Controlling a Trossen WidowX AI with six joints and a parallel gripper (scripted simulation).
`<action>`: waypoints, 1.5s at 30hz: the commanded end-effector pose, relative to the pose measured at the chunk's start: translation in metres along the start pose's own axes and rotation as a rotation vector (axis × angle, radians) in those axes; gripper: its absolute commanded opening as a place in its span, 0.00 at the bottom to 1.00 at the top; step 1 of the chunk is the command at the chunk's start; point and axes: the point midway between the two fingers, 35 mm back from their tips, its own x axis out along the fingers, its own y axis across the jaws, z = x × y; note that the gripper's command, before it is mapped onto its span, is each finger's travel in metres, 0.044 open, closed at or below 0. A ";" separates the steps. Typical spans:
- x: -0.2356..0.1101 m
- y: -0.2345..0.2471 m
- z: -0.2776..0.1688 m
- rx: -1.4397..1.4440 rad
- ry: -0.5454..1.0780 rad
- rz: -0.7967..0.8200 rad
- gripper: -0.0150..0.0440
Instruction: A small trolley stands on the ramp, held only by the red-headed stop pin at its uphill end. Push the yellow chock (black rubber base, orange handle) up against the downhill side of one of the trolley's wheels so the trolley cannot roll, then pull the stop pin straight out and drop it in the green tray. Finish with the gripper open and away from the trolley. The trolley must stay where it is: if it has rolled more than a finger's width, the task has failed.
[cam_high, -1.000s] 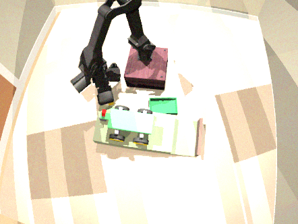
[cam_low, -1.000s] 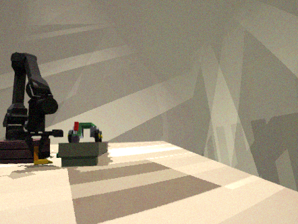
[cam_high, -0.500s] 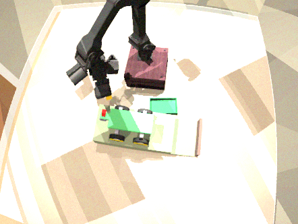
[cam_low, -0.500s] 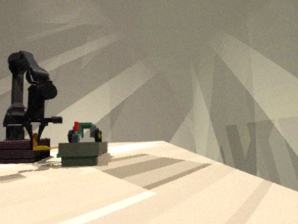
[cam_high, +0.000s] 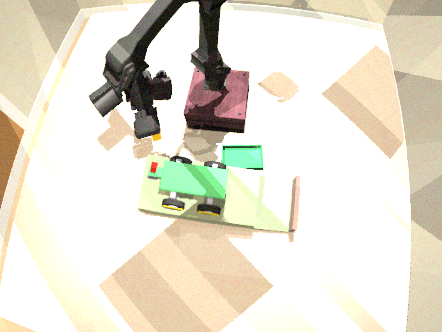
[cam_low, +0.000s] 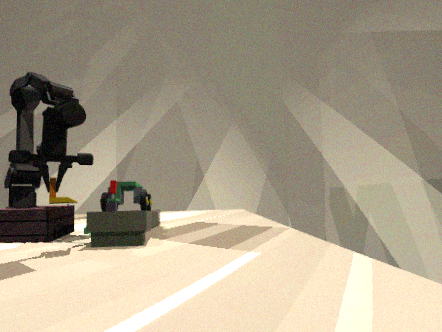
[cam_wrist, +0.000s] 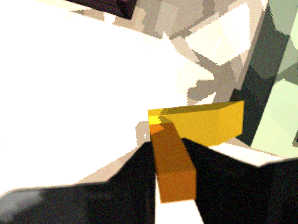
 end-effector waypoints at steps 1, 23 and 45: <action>-0.014 -0.002 -0.002 -0.006 0.011 -0.011 0.25; -0.035 -0.005 -0.004 0.275 0.011 -0.011 0.25; -0.035 -0.005 -0.004 0.987 0.012 -0.010 0.25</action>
